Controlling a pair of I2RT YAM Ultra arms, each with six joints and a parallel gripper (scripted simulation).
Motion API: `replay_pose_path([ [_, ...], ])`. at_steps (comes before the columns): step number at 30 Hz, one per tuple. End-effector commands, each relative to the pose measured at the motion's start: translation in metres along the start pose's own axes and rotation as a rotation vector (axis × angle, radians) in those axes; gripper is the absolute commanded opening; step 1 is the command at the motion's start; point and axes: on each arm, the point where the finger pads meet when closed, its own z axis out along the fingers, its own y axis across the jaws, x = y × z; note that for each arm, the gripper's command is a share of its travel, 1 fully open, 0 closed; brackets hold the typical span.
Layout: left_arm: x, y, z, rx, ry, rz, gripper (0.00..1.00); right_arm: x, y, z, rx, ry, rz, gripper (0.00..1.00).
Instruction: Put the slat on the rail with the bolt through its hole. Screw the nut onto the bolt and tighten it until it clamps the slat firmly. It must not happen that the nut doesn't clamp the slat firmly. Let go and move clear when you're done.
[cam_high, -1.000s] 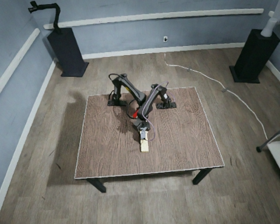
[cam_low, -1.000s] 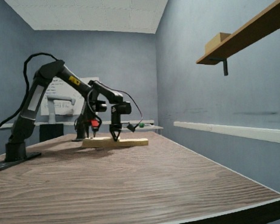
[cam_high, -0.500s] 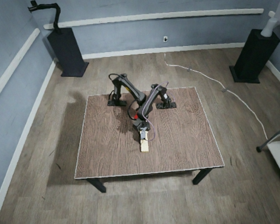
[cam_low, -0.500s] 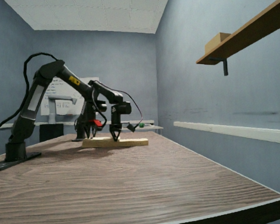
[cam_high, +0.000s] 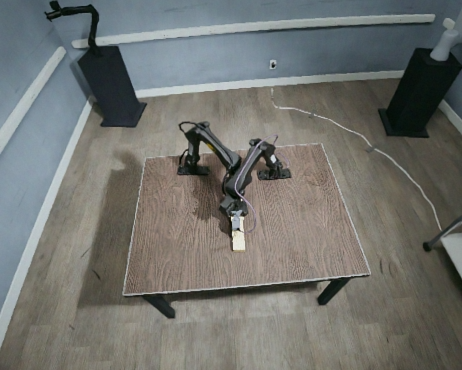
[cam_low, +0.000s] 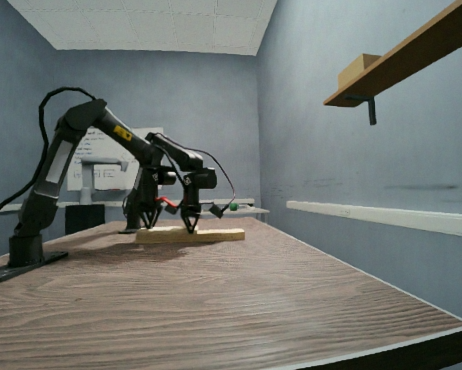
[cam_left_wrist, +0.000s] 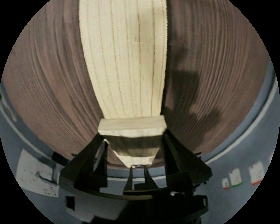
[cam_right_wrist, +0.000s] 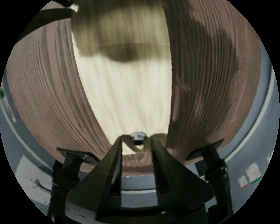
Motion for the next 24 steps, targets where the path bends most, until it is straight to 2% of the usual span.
replay_pose_path([
  [1, -0.0017, -0.0013, -0.0041, 0.008, -0.01, 0.001, 0.72, -0.0013, 0.0011, -0.0059, -0.007, -0.006, -0.279, 0.34],
  [5, -0.0017, -0.0013, -0.0041, 0.008, -0.01, 0.001, 0.72, -0.0014, 0.001, -0.0062, -0.006, -0.007, -0.46, 0.34],
  [7, -0.0017, -0.0013, -0.0041, 0.008, -0.01, 0.001, 0.72, -0.0014, 0.001, -0.0062, -0.006, -0.007, -0.46, 0.34],
  [8, -0.0017, -0.0013, -0.0041, 0.008, -0.01, 0.001, 0.72, -0.0014, 0.0009, -0.0063, -0.006, -0.008, -0.575, 0.34],
  [22, -0.0017, -0.0013, -0.0041, 0.008, -0.01, 0.001, 0.72, -0.0017, 0.0005, -0.0076, 0.0, -0.01, -1.202, 0.34],
  [24, -0.0017, -0.0013, -0.0041, 0.008, -0.01, 0.001, 0.72, -0.0017, 0.0005, -0.0076, 0.0, -0.01, -1.202, 0.34],
])
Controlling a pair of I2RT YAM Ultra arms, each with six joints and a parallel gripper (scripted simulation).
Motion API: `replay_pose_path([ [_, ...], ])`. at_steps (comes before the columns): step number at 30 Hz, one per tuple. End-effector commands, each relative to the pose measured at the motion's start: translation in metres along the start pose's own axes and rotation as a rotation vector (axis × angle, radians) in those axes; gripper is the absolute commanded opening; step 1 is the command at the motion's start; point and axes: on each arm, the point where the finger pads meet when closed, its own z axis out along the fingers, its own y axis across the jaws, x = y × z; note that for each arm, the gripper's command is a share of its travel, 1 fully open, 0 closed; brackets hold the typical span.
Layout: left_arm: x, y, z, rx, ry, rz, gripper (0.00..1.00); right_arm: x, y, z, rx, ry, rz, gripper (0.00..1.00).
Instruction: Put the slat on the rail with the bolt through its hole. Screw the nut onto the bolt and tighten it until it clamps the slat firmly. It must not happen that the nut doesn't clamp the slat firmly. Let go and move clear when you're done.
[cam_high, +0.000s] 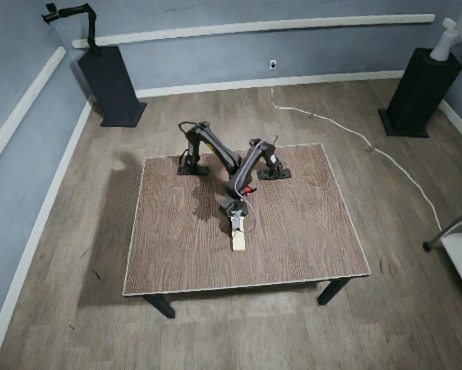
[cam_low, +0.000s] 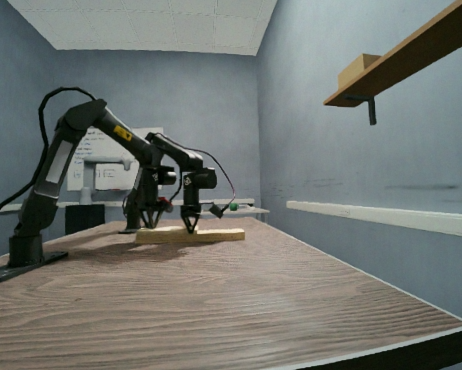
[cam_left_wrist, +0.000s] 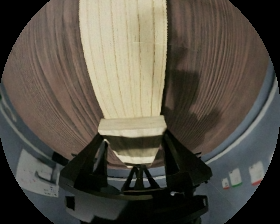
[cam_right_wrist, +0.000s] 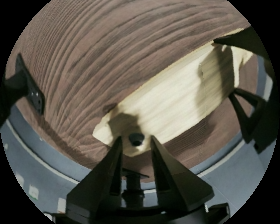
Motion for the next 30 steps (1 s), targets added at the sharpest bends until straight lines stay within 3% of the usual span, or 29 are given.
replay_pose_path([
  [1, -0.0017, -0.0013, -0.0041, 0.008, -0.01, 0.001, 0.72, -0.0014, -0.0001, -0.0077, -0.001, -0.009, -0.279, 0.34],
  [15, -0.0017, -0.0013, -0.0041, 0.008, -0.01, 0.001, 0.72, -0.0011, -0.0006, -0.009, 0.004, -0.007, -0.906, 0.34],
  [17, -0.0017, -0.0013, -0.0041, 0.008, -0.01, 0.001, 0.72, -0.0011, -0.0006, -0.009, 0.004, -0.007, -0.906, 0.34],
  [18, -0.0017, -0.0013, -0.0041, 0.008, -0.01, 0.001, 0.72, -0.0011, -0.0006, -0.009, 0.004, -0.007, -1.021, 0.34],
  [22, -0.0017, -0.0013, -0.0041, 0.008, -0.01, 0.001, 0.72, -0.0011, -0.0007, -0.0091, 0.001, -0.006, -1.193, 0.34],
  [30, -0.0017, -0.0013, -0.0041, 0.008, -0.01, 0.001, 0.72, -0.0011, -0.0007, -0.0091, 0.001, -0.006, -1.193, 0.34],
])
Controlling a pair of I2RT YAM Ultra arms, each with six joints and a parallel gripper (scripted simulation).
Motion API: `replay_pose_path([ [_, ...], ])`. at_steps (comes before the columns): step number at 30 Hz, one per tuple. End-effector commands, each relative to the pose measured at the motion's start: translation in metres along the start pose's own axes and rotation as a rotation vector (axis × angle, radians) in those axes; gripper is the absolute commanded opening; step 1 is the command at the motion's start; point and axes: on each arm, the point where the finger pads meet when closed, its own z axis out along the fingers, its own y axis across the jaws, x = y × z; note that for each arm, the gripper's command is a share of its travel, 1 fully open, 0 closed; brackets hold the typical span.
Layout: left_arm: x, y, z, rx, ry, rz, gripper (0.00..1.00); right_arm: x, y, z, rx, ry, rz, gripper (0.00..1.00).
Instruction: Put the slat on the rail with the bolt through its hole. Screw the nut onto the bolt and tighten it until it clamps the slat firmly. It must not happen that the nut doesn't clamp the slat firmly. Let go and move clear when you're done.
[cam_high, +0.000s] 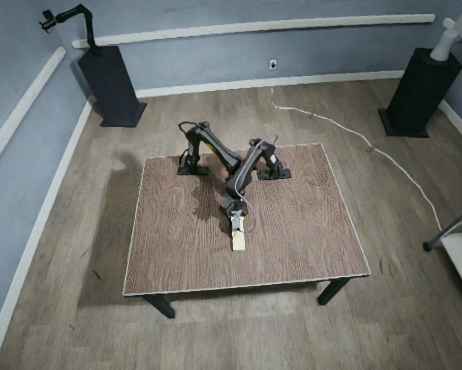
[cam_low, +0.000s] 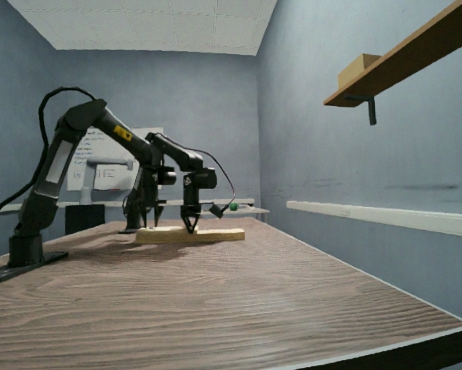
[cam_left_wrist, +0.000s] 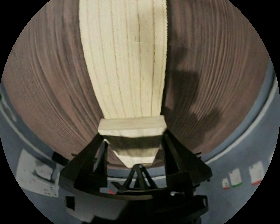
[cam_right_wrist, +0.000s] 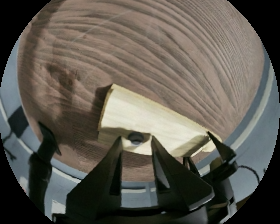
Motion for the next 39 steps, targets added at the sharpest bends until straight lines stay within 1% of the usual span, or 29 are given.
replay_pose_path([
  [1, -0.0017, -0.0013, -0.0041, 0.008, -0.01, 0.001, 0.72, -0.0012, -0.0015, -0.0091, 0.004, -0.012, -0.051, 0.34],
  [23, -0.0017, -0.0013, -0.0041, 0.008, -0.01, 0.001, 0.72, -0.0011, -0.0015, -0.0093, 0.003, -0.012, -0.051, 0.34],
  [24, -0.0017, -0.0013, -0.0041, 0.008, -0.01, 0.001, 0.72, -0.001, -0.0014, -0.0077, 0.004, -0.01, -0.048, 0.23],
  [32, -0.0017, -0.0013, -0.0041, 0.008, -0.01, 0.001, 0.72, -0.0004, -0.0011, -0.0032, 0.008, -0.003, -0.042, 0.11],
  [39, -0.0017, -0.0013, -0.0041, 0.008, -0.01, 0.001, 0.72, -0.0004, -0.0011, -0.0032, 0.008, -0.003, -0.042, 0.11],
])
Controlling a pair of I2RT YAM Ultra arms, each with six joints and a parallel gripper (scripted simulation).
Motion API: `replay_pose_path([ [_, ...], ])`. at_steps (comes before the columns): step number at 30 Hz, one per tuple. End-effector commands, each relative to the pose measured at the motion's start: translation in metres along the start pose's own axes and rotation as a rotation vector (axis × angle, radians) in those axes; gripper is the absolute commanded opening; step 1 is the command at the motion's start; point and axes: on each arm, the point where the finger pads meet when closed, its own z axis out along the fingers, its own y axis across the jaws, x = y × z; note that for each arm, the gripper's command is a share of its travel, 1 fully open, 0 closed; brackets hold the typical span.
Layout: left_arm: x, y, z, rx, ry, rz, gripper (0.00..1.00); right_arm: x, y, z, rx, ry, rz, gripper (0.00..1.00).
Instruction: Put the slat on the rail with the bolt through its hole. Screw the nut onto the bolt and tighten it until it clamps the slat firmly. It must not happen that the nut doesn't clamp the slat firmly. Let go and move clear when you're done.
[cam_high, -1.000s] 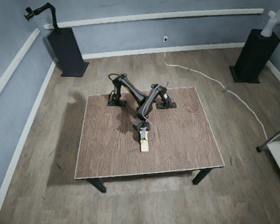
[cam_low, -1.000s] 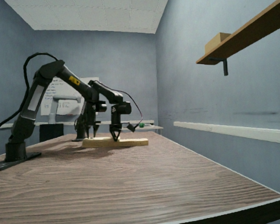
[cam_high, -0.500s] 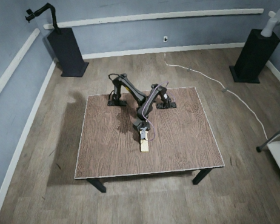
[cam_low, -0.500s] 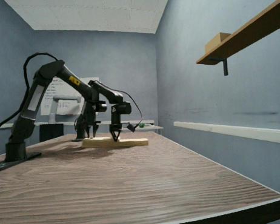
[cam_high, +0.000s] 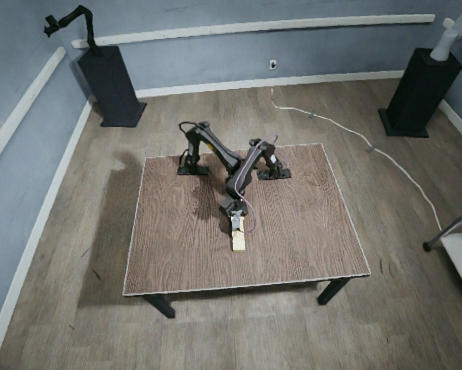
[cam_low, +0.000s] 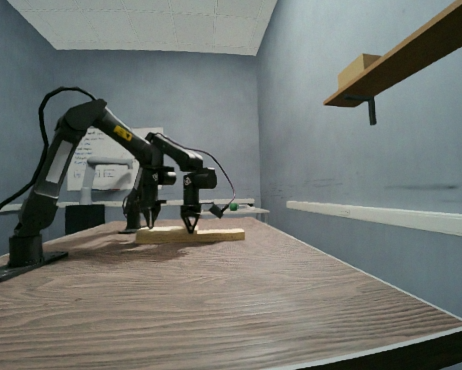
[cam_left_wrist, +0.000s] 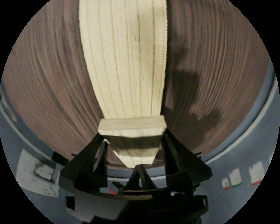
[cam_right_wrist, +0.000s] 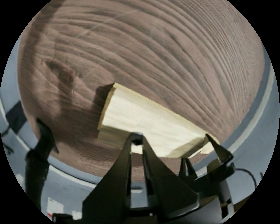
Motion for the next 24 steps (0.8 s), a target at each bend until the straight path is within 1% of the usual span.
replay_pose_path([
  [1, -0.0017, -0.0013, -0.0041, 0.008, -0.01, 0.001, 0.72, -0.0006, -0.0017, -0.0032, 0.01, -0.004, 0.0, 0.11],
  [19, -0.0017, -0.0013, -0.0041, 0.008, -0.01, 0.001, 0.72, -0.0006, -0.0018, -0.0032, 0.011, -0.004, 0.0, 0.11],
  [21, -0.0017, -0.0013, -0.0041, 0.008, -0.01, 0.001, 0.72, -0.0006, -0.0017, -0.0032, 0.01, -0.004, 0.027, 0.11],
  [24, -0.0017, -0.0013, -0.0041, 0.008, -0.01, 0.001, 0.72, -0.0006, -0.0017, -0.0032, 0.01, -0.005, 0.14, 0.11],
])
